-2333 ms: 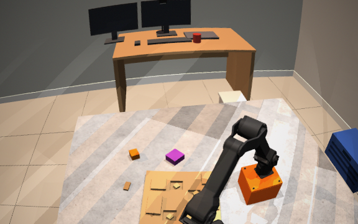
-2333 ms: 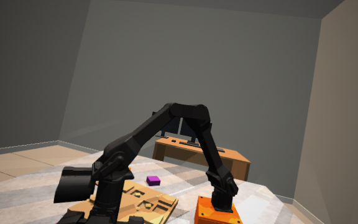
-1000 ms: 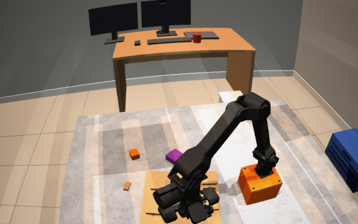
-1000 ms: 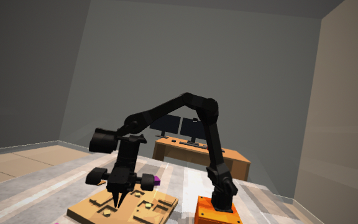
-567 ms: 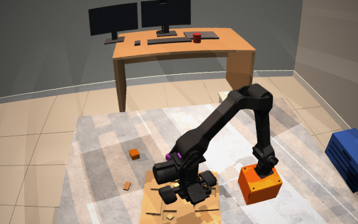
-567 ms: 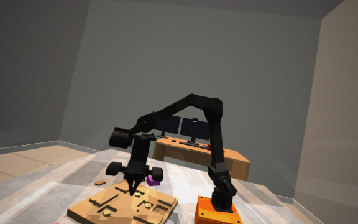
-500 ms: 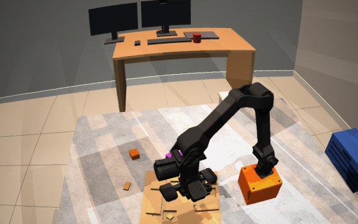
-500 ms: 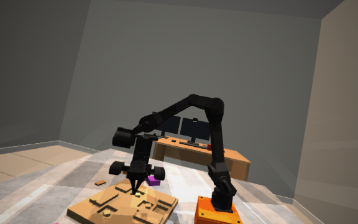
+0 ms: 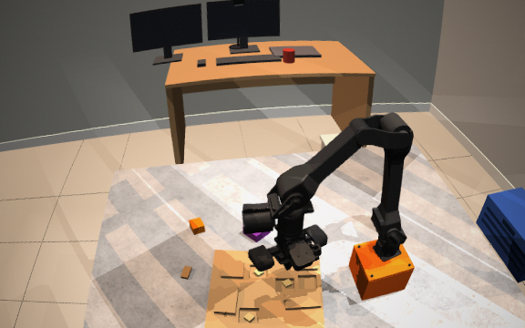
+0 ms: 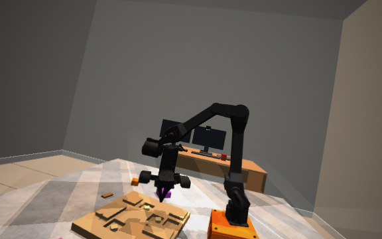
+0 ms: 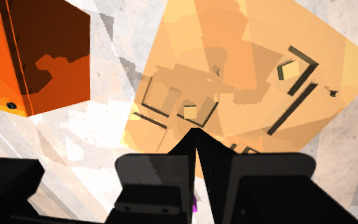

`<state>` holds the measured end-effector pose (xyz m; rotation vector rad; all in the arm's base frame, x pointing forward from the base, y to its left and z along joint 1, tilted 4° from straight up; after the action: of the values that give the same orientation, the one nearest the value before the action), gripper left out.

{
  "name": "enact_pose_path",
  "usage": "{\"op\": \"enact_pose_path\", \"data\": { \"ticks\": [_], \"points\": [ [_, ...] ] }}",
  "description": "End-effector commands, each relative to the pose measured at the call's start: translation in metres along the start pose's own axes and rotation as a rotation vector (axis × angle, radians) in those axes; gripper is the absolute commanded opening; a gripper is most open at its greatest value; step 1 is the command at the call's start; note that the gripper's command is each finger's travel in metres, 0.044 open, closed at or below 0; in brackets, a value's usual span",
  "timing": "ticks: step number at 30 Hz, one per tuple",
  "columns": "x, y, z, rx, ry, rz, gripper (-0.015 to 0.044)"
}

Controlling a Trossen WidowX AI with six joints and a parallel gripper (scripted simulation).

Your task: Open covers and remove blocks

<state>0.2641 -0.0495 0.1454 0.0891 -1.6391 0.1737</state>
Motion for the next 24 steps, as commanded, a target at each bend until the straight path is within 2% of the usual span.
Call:
{"op": "enact_pose_path", "data": {
  "ticks": [1,13,24],
  "points": [
    [-0.002,-0.002,0.005,0.009,-0.002,-0.004,0.0],
    [-0.049,-0.002,0.004,0.009,-0.002,-0.004,0.0],
    [-0.057,-0.002,0.005,0.009,-0.002,-0.004,0.0]
  ]
}}
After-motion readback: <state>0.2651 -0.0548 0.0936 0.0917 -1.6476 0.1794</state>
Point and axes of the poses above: the point midway between the two fingers, 35 mm back from their tips, its own x axis back along the fingers, its own z axis across the jaws, y = z × x, the point moved 10 cm from there along x, back along the fingers
